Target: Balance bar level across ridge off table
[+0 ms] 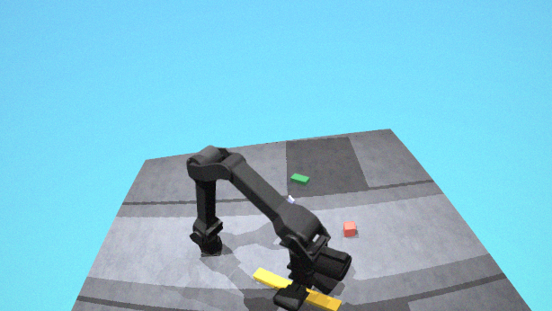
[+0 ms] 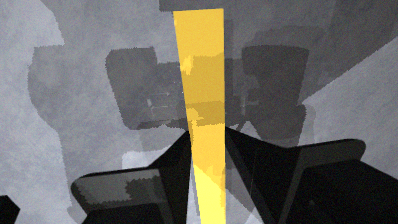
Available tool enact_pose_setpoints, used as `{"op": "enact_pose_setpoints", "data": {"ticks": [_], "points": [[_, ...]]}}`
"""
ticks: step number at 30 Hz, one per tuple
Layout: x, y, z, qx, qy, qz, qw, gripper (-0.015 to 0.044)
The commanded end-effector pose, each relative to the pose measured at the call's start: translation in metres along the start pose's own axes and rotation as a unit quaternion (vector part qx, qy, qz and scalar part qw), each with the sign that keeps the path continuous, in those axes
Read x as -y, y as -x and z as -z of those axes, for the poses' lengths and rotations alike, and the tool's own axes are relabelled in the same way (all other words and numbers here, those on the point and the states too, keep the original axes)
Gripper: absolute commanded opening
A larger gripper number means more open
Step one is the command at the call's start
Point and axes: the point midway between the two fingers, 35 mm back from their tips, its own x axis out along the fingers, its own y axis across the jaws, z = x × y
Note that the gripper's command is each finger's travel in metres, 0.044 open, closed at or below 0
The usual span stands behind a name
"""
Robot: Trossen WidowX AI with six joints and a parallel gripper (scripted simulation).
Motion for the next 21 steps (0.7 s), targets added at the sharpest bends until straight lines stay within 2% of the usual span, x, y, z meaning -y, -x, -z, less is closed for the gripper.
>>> {"op": "enact_pose_setpoints", "data": {"ticks": [1, 21], "points": [[0.000, 0.007, -0.002, 0.002, 0.000, 0.000, 1.000, 0.0000], [0.000, 0.058, -0.006, 0.002, 0.001, 0.001, 1.000, 0.0000]]}}
